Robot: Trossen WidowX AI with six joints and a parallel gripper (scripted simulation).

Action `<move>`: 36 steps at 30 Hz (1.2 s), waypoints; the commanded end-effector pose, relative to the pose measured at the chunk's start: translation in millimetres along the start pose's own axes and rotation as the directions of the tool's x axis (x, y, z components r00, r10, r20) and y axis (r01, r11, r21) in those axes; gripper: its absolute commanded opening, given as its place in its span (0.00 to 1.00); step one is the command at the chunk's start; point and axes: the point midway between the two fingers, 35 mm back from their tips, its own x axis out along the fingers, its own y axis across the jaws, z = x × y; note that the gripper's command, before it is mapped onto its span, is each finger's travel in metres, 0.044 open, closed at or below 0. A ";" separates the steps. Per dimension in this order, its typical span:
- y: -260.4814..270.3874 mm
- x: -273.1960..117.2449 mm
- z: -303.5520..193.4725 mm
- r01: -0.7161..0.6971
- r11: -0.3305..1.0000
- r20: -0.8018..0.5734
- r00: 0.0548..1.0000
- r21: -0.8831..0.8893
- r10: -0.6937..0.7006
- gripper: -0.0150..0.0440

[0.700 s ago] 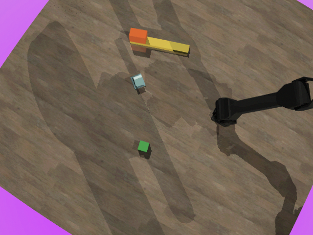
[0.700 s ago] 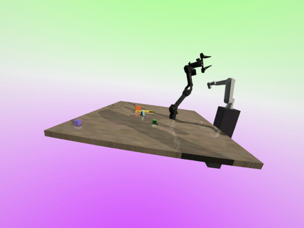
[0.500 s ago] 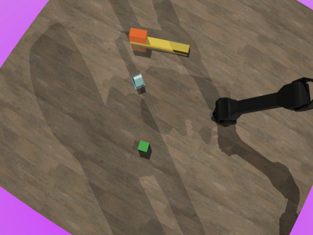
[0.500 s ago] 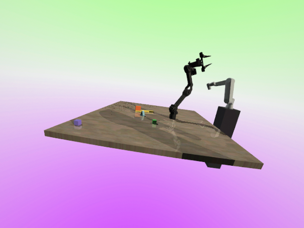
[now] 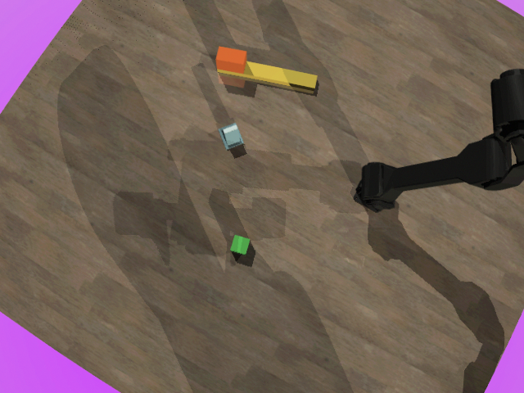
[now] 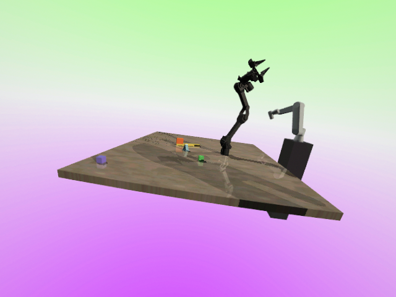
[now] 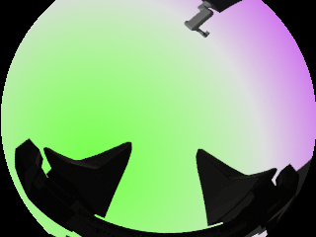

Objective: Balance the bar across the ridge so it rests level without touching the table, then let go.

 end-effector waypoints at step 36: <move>275.7 -175.1 41.3 0.028 0.025 -0.036 0.530 0.999 0.847 0.79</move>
